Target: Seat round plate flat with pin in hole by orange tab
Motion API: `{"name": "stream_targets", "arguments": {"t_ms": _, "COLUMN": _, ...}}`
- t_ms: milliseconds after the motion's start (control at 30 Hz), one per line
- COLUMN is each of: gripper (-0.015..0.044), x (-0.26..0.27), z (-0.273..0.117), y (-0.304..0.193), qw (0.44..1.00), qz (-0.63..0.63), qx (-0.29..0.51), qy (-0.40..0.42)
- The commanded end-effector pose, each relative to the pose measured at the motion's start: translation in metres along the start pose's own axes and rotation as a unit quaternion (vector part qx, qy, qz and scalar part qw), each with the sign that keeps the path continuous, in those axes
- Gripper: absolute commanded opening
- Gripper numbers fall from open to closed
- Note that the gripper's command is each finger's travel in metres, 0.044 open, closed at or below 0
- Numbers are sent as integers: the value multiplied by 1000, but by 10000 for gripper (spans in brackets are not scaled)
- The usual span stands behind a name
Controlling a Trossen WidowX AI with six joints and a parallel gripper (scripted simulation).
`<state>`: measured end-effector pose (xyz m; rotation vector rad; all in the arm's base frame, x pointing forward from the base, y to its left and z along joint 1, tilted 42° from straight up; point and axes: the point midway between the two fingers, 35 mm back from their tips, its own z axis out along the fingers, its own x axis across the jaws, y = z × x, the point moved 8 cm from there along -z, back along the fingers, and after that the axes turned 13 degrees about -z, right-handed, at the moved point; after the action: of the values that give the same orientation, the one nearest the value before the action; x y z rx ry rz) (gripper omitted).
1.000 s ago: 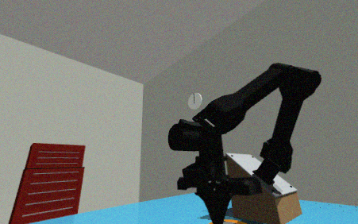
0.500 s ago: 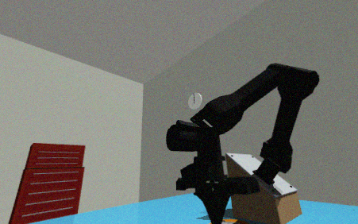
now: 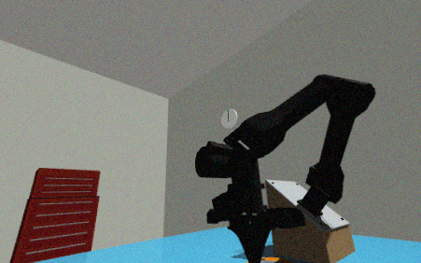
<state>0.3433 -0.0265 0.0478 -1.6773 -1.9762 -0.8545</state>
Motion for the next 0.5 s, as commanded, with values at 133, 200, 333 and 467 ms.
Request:
{"name": "stream_targets", "arguments": {"t_ms": 133, "gripper": 0, "x": -5, "z": 2, "y": -1, "qw": 1000, "qz": 0, "qx": 4, "qy": -8}}
{"name": "stream_targets", "arguments": {"t_ms": 200, "gripper": 0, "x": -6, "z": 2, "y": -1, "qw": 1000, "qz": 0, "qx": 4, "qy": -8}}
{"name": "stream_targets", "arguments": {"t_ms": 333, "gripper": 0, "x": -6, "z": 2, "y": -1, "qw": 1000, "qz": 0, "qx": 4, "qy": -8}}
{"name": "stream_targets", "arguments": {"t_ms": 467, "gripper": 0, "x": -6, "z": 2, "y": -1, "qw": 1000, "qz": 0, "qx": 4, "qy": -8}}
